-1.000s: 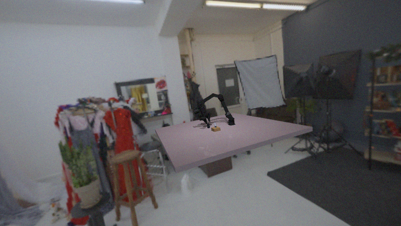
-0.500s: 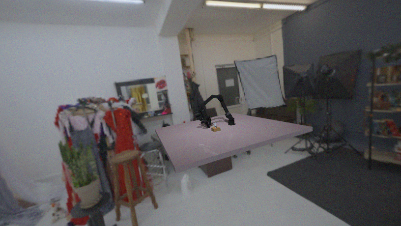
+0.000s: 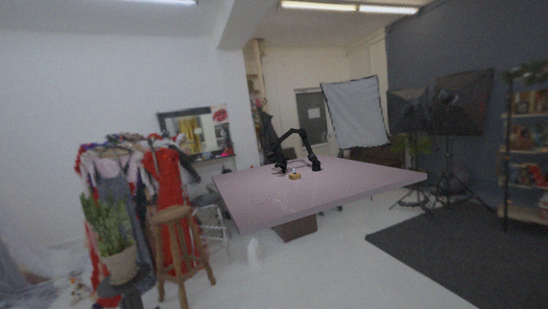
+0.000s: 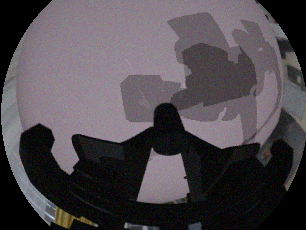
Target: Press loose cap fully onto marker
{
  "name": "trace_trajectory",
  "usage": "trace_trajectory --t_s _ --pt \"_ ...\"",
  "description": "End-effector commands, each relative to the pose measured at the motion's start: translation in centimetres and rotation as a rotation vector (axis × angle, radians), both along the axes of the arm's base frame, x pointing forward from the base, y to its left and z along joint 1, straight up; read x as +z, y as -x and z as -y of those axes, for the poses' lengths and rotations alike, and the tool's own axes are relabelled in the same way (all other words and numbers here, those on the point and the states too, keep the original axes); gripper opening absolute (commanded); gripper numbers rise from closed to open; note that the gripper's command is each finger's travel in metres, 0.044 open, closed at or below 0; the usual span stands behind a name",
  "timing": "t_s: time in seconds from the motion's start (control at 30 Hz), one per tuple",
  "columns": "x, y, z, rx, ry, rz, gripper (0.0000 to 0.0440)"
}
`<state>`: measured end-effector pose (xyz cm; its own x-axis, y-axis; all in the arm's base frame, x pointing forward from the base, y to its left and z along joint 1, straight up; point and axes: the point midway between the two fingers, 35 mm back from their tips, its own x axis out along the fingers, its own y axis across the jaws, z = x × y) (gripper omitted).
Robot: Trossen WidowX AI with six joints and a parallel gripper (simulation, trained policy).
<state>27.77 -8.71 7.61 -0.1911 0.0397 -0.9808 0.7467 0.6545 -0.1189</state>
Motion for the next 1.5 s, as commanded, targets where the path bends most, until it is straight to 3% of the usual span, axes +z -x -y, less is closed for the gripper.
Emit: trace_trajectory --t_s 0.0,0.5,1.47 --pt "1.5 -0.8 -0.2 0.033 0.021 0.047 0.0055" --pt "5.8 -1.8 -4.9 0.11 0.013 0.116 0.0045" --pt "9.0 2.2 -15.9 0.26 -0.005 0.091 0.0"
